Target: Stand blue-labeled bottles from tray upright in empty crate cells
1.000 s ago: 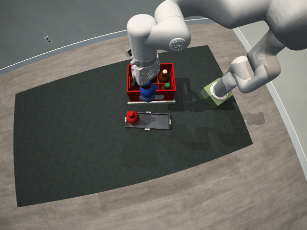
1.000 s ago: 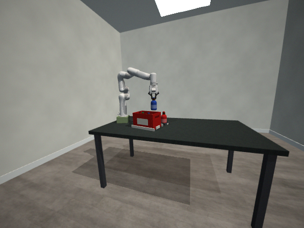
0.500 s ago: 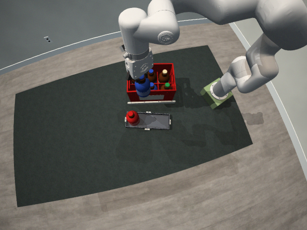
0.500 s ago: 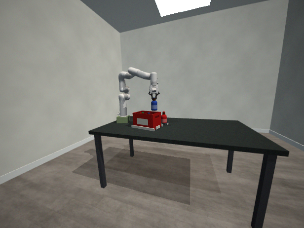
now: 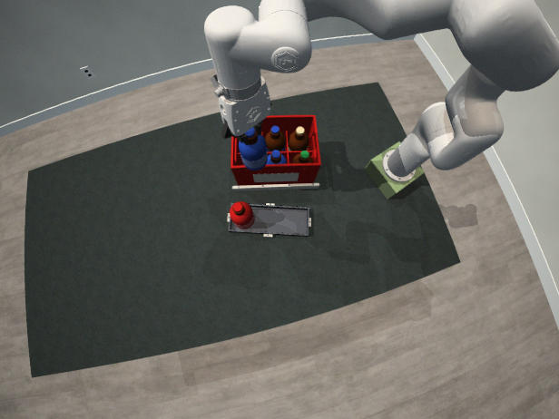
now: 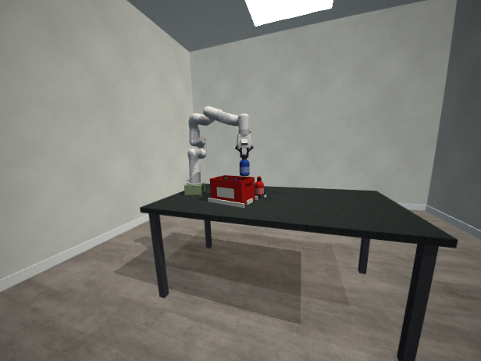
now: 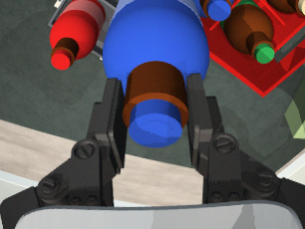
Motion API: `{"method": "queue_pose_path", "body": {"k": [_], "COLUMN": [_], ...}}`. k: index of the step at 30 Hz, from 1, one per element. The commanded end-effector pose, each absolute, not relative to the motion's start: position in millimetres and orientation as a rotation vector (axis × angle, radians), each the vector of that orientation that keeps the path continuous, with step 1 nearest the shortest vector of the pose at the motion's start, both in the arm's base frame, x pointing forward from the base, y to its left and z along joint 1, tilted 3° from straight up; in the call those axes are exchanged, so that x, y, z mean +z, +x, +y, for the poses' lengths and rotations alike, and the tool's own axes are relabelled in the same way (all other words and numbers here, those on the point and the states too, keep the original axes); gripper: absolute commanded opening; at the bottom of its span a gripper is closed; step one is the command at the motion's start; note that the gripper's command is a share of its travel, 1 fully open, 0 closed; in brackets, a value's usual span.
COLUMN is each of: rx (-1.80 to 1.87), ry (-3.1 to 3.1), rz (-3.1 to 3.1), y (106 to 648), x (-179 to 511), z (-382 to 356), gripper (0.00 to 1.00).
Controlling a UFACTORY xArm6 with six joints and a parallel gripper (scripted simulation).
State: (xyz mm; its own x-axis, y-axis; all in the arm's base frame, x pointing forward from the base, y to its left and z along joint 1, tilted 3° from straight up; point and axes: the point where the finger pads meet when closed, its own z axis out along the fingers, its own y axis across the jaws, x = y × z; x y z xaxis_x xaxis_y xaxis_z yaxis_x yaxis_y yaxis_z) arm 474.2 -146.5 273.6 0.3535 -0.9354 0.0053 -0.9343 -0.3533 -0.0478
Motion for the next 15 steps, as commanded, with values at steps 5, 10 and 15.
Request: {"method": "queue_pose_path", "body": {"k": [5,10,15], "rx": [-0.056,-0.056,-0.056], "ry": [-2.553,-2.553,-2.553], "rz": [1.764,1.764,1.764], "y": [480,482,484], "x": [276,276,276], "z": [-159,-166,-170], "gripper": [0.00,0.00,0.00]}}
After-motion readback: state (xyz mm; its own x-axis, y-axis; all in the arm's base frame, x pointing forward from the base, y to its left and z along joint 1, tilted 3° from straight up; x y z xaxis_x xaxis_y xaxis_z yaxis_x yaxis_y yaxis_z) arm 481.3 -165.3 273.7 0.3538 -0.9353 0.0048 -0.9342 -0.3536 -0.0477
